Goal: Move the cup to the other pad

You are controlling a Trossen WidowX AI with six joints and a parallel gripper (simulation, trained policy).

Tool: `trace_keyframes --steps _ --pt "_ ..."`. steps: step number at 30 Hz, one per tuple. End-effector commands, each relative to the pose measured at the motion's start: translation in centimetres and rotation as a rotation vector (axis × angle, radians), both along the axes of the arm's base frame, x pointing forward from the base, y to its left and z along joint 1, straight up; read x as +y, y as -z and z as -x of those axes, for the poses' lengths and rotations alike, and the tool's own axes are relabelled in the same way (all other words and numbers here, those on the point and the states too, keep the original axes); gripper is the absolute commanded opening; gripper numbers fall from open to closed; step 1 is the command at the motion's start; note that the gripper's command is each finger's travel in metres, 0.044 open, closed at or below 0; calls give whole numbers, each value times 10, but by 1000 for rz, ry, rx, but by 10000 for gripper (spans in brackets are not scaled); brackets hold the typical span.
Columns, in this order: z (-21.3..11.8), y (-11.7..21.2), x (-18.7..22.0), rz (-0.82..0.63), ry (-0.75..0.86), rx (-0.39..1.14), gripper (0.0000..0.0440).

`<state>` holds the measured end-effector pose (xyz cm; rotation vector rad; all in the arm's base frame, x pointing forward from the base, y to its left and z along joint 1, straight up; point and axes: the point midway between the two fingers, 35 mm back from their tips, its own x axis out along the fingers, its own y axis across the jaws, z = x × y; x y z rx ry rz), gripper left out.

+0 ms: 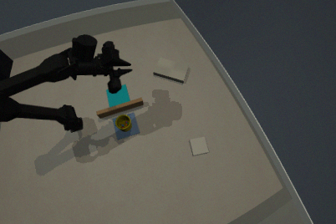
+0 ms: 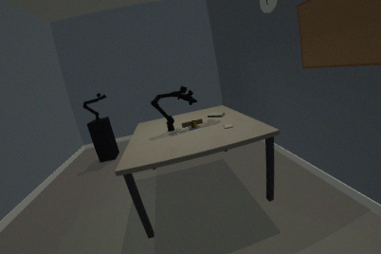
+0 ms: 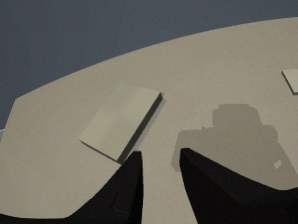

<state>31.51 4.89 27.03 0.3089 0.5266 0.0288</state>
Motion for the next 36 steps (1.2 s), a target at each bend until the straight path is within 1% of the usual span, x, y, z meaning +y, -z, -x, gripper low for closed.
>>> trace_keyframes --steps 1,8,17,36 --pt "0 1 1 -7 8 39 99" --pt "3 12 3 0 13 158 100" --pt "10 26 2 28 21 308 113" --pt "30 49 -13 117 30 614 124"
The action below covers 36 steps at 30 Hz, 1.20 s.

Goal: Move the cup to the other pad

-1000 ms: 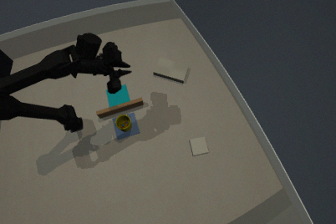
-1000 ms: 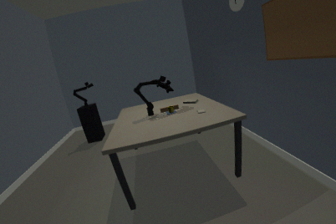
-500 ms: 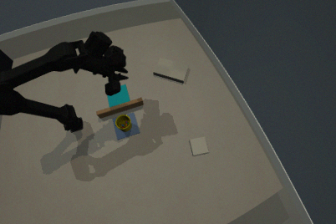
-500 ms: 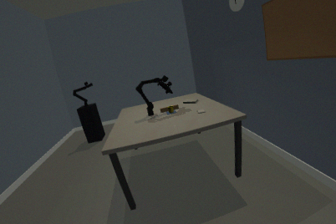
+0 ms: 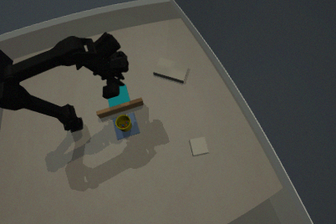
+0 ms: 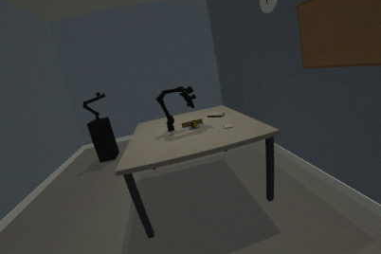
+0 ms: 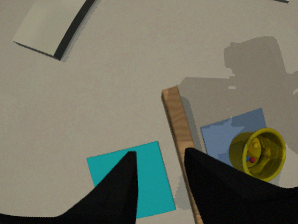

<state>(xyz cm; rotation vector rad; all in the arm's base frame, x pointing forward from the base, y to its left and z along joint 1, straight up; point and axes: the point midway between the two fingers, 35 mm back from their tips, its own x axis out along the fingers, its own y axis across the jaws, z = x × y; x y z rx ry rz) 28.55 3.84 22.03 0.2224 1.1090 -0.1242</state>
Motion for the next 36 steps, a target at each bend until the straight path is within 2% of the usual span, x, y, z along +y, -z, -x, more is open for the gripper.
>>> trace_keyframes --steps 1,22,36 --pt "1 1 -3 18 -6 36 123" --pt "26 33 -36 107 -36 351 119" --pt "35 60 -58 126 -37 476 139"
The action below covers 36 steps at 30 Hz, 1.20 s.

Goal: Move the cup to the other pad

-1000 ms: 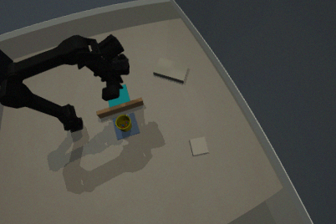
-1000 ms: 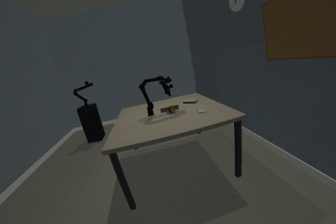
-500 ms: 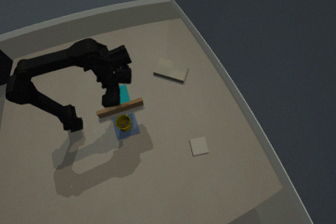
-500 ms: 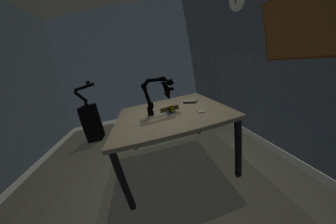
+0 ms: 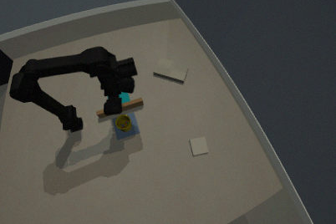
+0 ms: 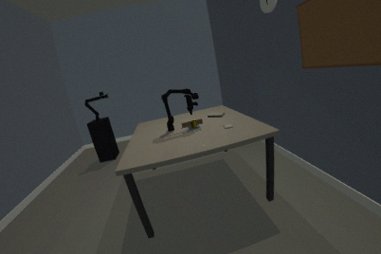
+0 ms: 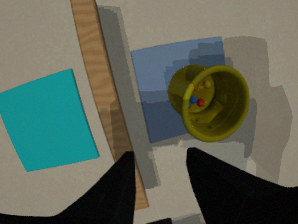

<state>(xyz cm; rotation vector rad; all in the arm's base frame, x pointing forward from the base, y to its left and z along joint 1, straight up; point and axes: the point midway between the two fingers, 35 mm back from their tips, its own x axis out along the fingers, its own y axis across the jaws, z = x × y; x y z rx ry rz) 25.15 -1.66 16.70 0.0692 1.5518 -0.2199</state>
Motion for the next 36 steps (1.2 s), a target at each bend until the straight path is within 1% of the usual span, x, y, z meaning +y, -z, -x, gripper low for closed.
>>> trace_keyframes --steps 1,19,32,33,36 --pt "2 9 -5 6 -7 26 142" --pt "8 55 -30 4 -46 114 179" --pt "14 98 -38 -26 -152 164 187" --pt "14 101 -38 -29 -165 165 185" --pt "15 106 -39 -33 -204 168 122"
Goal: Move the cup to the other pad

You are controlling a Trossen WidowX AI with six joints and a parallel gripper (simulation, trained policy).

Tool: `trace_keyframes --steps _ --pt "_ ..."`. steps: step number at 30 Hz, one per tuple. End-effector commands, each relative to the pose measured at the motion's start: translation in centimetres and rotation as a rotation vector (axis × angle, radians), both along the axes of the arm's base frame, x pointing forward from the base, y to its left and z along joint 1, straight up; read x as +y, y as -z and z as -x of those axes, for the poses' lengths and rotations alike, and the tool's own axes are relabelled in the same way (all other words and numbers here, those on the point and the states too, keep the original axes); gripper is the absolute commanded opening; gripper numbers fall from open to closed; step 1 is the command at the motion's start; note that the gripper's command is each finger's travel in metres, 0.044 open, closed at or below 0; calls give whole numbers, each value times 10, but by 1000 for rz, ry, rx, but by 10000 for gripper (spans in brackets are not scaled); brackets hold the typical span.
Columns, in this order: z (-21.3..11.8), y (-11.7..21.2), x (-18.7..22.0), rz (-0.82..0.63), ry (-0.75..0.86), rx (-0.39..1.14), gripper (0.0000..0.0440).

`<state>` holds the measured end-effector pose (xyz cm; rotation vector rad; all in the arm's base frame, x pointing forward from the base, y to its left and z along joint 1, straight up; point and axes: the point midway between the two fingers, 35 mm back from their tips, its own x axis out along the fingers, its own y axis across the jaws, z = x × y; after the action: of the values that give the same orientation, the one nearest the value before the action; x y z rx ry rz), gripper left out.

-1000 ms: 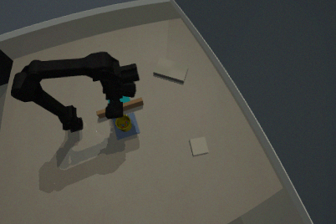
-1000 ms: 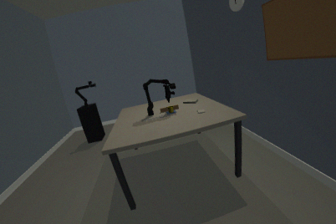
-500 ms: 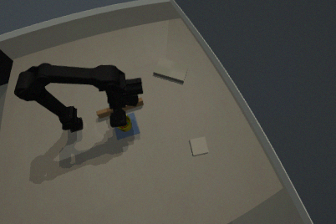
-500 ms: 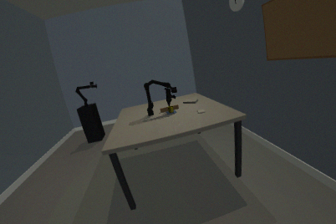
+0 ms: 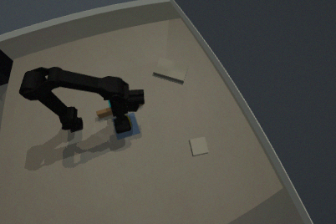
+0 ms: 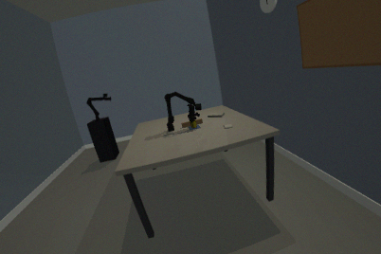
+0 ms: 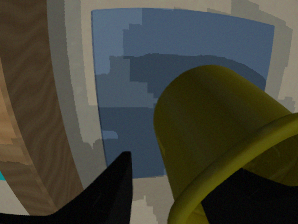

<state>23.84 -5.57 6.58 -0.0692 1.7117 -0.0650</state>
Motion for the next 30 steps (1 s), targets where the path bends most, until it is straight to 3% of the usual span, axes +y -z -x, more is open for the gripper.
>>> trace_keyframes --steps 1,5,30 --pt "2 5 -1 -11 -37 9 97" --pt "3 4 -2 -17 -84 13 17" --pt "-11 -50 16 -40 -218 -96 38"
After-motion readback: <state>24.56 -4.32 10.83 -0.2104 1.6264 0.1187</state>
